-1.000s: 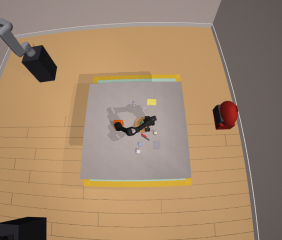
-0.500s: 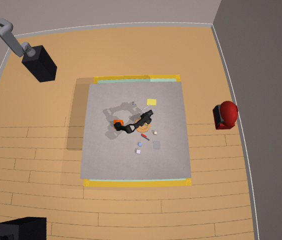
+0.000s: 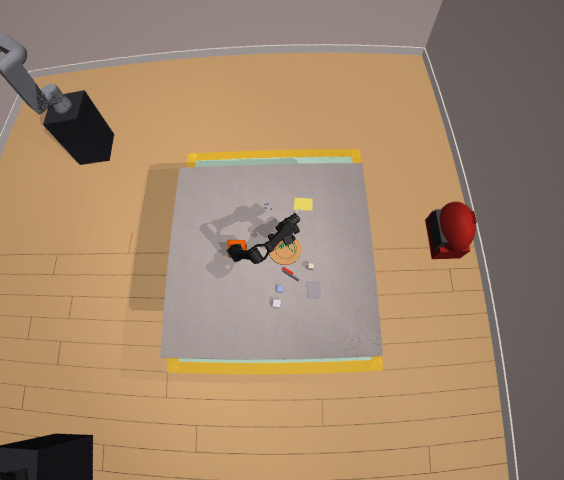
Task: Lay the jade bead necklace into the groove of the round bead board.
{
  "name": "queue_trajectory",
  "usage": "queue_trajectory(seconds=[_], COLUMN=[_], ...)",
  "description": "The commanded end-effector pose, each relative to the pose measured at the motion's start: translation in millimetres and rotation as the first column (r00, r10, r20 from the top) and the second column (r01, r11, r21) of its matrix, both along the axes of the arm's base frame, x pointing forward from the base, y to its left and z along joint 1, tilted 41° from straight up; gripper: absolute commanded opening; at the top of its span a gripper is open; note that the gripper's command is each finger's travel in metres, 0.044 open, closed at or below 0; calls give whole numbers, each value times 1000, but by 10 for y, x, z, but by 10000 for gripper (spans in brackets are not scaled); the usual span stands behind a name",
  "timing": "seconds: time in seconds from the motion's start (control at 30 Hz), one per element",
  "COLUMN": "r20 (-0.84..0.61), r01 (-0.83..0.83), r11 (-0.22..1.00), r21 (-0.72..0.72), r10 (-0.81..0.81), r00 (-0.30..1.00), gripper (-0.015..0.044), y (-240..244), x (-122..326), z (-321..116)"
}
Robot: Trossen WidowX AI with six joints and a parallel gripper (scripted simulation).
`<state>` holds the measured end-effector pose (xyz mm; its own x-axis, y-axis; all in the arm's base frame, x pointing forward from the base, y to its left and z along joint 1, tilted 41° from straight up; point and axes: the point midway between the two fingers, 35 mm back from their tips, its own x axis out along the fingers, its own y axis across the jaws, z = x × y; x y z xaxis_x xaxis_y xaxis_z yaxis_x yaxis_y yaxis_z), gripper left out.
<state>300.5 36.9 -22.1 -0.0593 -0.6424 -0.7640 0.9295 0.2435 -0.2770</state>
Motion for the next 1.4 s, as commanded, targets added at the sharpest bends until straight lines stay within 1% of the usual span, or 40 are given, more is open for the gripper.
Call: queue_trajectory(seconds=[0.0, 0.2, 0.97, 1.37], r20=[0, 9, 0, 7], r01=[10, 11, 10, 17], r11=[1000, 1000, 1000, 1000], r21=[-3, 4, -4, 1], r10=[-10, -11, -10, -17], r00=[1000, 1000, 1000, 1000], gripper=[120, 120, 120, 40], y=[-61, -45, -250, -236], x=[-39, -5, -59, -37], z=[-82, -69, -301, -286])
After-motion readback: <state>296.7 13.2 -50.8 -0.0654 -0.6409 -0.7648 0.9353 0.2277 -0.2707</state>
